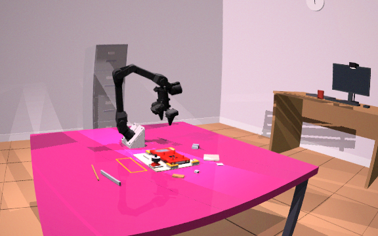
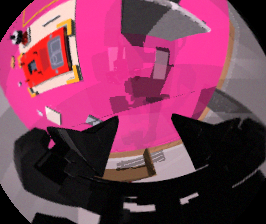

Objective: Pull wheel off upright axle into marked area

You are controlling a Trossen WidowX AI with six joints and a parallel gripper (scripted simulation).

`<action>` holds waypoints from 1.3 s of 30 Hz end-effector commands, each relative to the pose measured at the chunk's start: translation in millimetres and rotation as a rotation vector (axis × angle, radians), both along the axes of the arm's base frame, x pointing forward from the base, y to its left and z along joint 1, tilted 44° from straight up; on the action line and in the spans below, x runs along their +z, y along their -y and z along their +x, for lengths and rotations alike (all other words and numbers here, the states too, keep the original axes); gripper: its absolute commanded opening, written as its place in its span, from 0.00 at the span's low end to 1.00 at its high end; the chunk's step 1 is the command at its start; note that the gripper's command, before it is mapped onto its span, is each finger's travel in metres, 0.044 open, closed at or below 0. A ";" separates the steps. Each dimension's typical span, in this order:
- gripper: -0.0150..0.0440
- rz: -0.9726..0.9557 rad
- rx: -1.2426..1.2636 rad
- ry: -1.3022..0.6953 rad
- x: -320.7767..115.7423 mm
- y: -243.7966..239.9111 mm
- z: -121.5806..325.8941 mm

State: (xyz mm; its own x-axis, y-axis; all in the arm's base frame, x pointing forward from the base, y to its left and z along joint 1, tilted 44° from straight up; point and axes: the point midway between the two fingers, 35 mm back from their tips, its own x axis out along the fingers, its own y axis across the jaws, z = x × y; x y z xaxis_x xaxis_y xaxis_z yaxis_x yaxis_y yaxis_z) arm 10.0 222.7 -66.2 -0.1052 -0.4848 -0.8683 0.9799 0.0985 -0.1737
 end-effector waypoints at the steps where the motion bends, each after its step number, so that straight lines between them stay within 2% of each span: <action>1: 0.89 0.002 0.002 -0.001 0.3 -0.4 1.0; 4: 0.76 0.026 0.040 -0.021 4.8 -6.0 17.1; 13: 0.76 0.105 0.344 -0.112 33.0 -14.7 114.5; 20: 0.76 0.061 0.674 -0.211 61.9 3.6 193.8; 39: 0.76 -0.164 1.219 -0.595 136.0 89.8 318.5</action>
State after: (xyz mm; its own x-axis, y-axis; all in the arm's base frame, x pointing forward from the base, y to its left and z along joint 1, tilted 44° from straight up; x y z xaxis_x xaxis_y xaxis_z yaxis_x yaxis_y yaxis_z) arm 287.5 172.1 40.1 0.1038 -0.5563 -0.8245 0.2892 0.8100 -0.5101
